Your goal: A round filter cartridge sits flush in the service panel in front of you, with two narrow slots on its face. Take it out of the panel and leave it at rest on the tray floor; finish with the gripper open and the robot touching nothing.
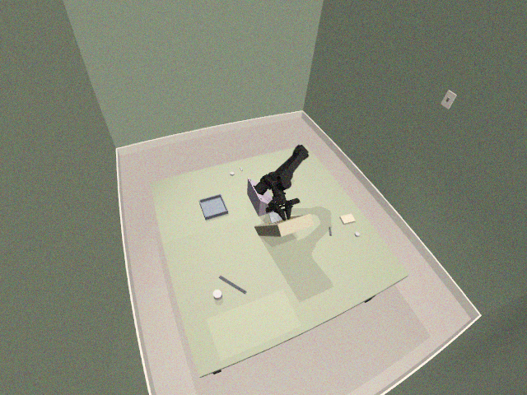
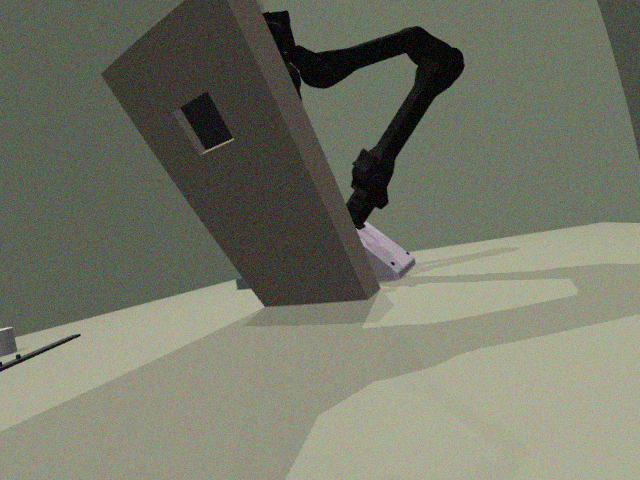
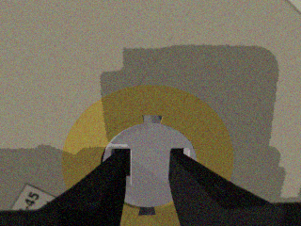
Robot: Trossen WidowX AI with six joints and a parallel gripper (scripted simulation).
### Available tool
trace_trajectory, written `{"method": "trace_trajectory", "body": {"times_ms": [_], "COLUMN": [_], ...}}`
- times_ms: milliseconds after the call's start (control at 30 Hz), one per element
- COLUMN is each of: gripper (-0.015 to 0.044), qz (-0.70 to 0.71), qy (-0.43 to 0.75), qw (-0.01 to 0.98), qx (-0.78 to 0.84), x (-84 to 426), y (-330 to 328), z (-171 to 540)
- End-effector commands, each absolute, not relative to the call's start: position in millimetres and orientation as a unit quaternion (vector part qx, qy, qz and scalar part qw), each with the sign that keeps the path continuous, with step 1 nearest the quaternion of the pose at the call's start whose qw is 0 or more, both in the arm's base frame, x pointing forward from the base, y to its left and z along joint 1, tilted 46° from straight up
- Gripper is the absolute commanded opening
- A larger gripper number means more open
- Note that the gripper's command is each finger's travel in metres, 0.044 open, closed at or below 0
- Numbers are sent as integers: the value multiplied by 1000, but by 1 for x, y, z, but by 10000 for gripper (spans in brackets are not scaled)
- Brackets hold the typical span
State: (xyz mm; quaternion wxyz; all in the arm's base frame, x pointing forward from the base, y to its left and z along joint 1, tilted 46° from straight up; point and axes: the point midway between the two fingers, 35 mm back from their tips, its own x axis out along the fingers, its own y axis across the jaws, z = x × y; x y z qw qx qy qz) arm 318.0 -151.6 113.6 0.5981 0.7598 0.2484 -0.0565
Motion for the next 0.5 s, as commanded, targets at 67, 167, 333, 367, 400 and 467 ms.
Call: {"method": "trace_trajectory", "body": {"times_ms": [67,167,333,367,400,467], "gripper": [103,103,76,70,63,50], "qz": [-58,-58,-56,-56,-56,-56], "qy": [252,252,248,248,248,248], "qw": [598,598,597,597,597,597], "qx": [759,759,761,761,761,761], "x": [322,322,318,318,318,318], "y": [-149,-149,-152,-152,-152,-152], "z": [110,110,113,113,113,113]}}
